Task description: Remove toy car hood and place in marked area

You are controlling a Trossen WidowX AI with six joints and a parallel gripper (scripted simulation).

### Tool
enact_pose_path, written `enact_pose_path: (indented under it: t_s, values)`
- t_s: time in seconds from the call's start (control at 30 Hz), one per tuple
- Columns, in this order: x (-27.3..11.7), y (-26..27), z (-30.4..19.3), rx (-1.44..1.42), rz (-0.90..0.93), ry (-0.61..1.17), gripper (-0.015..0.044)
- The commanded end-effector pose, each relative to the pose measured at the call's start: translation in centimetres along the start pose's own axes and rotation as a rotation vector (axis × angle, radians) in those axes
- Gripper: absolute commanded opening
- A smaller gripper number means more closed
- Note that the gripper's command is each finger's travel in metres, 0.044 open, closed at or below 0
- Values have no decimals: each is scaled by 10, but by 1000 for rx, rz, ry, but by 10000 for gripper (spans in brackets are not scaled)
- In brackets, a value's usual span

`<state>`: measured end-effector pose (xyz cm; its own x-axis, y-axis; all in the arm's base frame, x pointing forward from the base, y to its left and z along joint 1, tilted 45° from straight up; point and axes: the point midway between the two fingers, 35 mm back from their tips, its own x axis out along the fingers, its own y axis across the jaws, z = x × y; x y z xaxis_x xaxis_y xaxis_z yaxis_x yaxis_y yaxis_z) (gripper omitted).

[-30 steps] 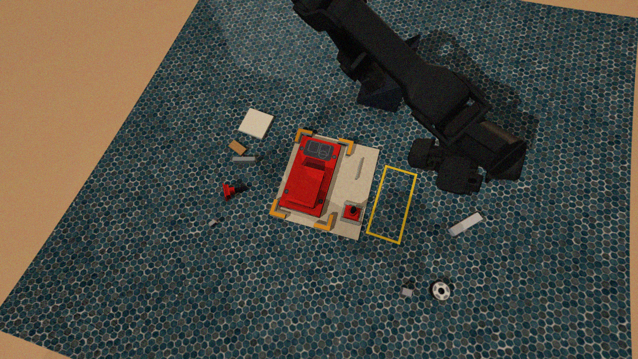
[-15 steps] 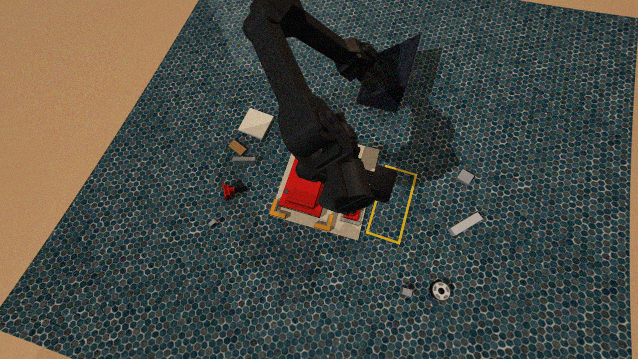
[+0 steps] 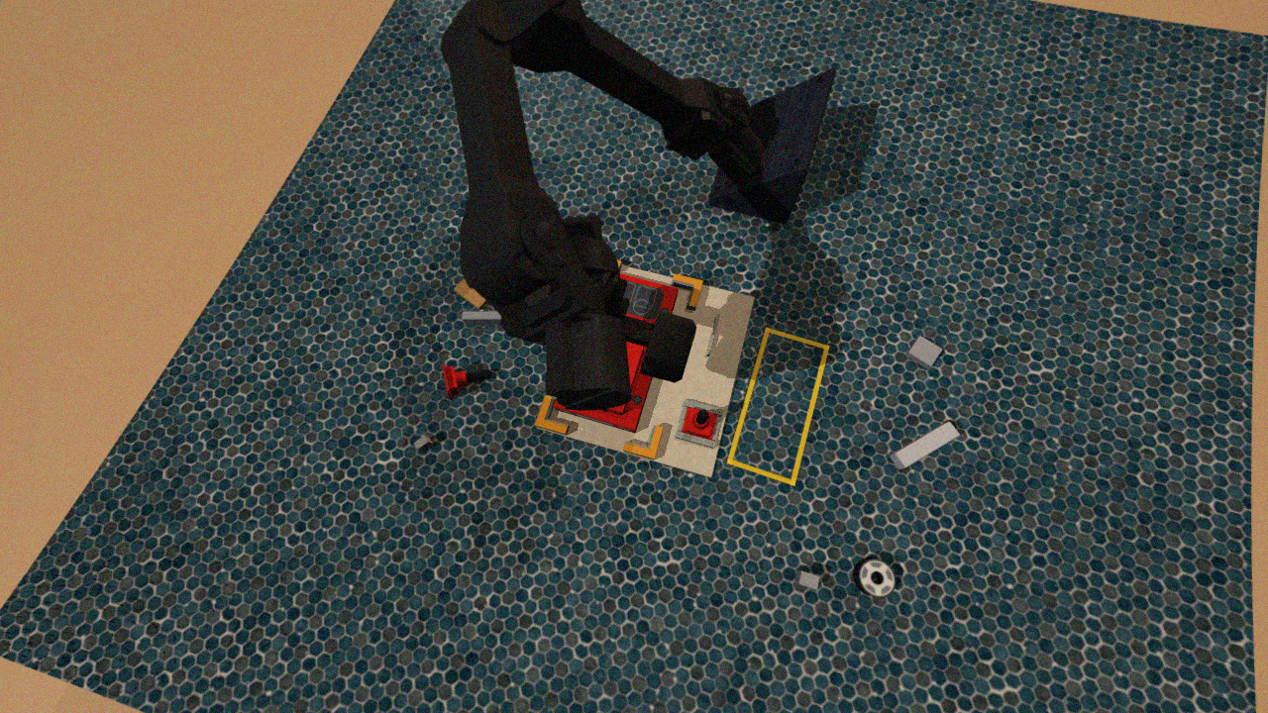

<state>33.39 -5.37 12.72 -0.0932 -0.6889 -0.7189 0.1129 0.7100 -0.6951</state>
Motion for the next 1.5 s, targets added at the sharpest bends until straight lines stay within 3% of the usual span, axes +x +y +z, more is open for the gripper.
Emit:
enact_pose_path:
  t_s: [0.0,1.47]
  values:
    - [4,-2,1,-6,-6,3,440]
    - [42,-3,1,-6,-7,3,440]
